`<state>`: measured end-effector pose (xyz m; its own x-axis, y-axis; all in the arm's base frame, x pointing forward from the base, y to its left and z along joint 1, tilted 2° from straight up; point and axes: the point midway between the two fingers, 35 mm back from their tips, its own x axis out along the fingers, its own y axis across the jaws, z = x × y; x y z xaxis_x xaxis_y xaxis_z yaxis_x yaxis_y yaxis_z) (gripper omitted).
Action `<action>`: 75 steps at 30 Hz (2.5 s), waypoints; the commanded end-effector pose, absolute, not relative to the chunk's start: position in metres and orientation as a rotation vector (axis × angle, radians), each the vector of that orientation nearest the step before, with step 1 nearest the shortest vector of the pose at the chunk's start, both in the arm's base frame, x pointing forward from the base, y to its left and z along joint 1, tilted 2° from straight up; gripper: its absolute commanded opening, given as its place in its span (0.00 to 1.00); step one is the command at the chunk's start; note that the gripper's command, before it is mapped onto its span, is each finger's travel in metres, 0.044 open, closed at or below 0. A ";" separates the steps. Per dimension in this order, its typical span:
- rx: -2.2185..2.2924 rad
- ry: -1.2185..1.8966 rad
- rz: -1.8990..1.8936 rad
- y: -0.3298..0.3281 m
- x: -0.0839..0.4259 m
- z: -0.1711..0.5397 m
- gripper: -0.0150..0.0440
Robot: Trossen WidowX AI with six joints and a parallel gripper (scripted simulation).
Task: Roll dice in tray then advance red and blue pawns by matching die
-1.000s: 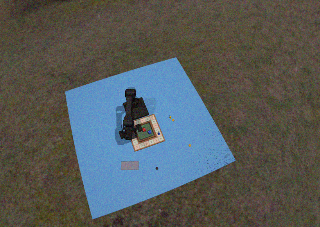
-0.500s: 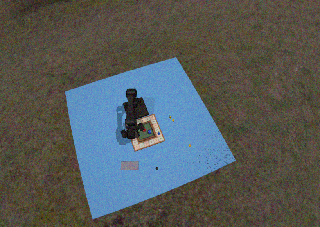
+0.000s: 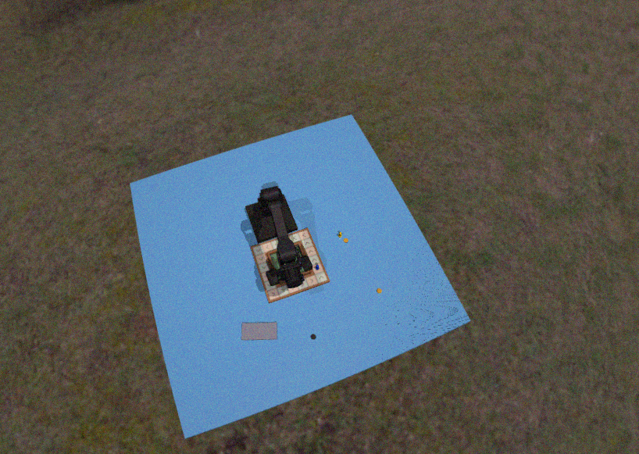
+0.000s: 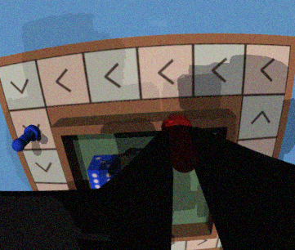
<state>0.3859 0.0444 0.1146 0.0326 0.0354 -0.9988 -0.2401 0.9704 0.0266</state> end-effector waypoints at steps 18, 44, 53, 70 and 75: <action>-0.153 1.519 0.208 0.094 0.399 0.064 0.25; -0.155 1.520 0.212 0.095 0.400 0.049 0.61; -0.155 1.520 0.211 0.095 0.400 0.060 1.00; -0.283 1.504 0.344 0.172 0.338 0.103 0.64; -0.286 1.503 0.347 0.174 0.336 0.103 0.59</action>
<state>0.3399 0.1738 0.1012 0.0294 0.0471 -0.9985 -0.4017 0.9152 0.0314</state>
